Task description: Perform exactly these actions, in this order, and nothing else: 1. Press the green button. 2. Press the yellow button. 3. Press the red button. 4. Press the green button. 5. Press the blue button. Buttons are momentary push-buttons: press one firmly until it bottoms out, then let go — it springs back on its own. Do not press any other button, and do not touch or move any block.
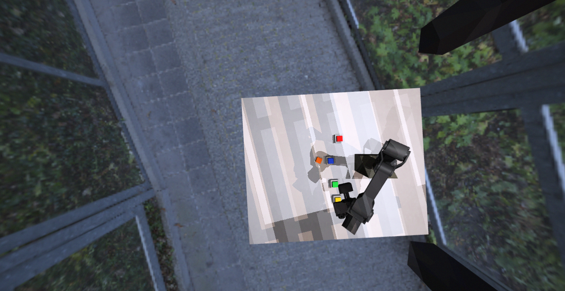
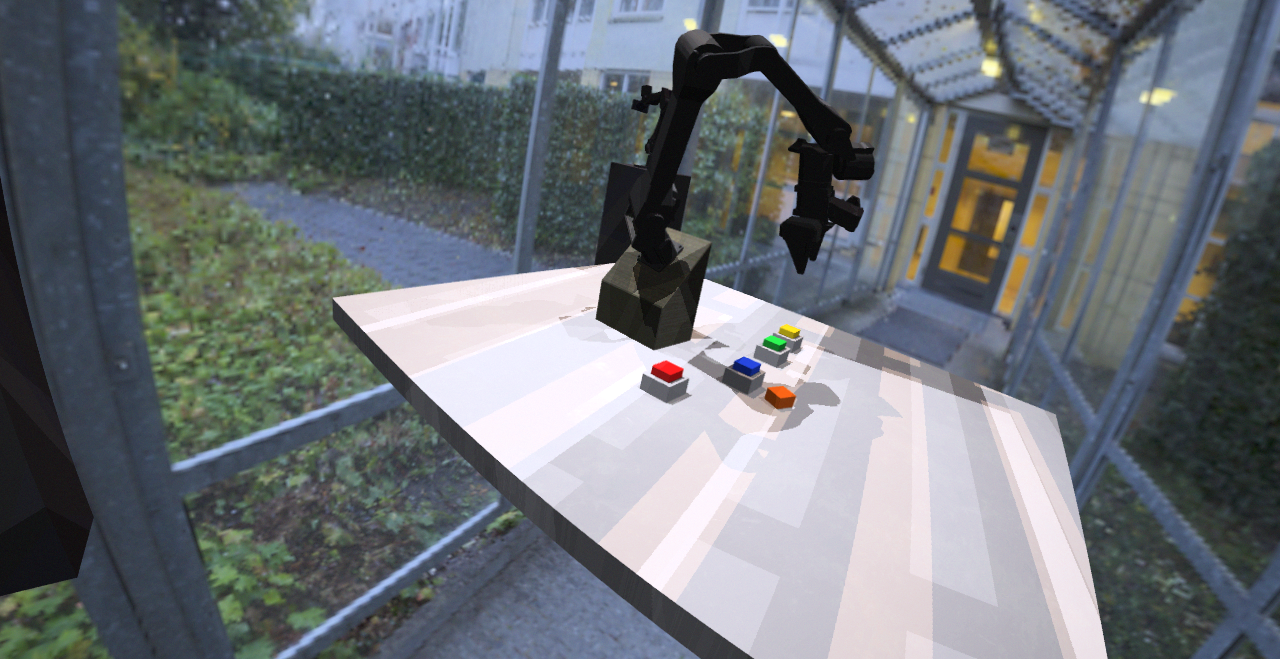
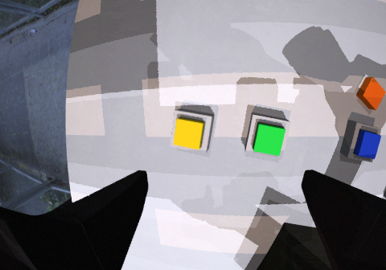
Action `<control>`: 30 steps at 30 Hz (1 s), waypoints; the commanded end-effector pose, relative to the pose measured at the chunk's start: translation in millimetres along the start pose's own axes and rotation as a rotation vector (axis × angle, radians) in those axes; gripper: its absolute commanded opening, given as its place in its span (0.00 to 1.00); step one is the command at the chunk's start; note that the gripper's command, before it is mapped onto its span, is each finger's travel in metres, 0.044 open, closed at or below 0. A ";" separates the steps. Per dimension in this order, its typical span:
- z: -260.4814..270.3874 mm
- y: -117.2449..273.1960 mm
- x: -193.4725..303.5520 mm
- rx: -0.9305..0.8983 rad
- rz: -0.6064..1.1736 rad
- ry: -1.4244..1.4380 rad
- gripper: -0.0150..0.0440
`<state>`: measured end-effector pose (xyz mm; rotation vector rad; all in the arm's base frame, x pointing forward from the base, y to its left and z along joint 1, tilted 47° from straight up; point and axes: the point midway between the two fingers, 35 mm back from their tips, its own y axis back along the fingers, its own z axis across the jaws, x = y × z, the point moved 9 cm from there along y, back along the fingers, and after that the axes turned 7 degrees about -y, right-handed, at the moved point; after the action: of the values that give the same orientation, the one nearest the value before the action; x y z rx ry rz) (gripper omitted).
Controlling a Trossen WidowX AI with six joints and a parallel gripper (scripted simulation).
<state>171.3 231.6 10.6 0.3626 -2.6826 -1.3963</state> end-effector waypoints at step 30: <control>-39.0 -104.3 5.4 0.196 0.077 -0.137 0.29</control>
<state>191.2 143.0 -51.4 0.1754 -2.9215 -1.1882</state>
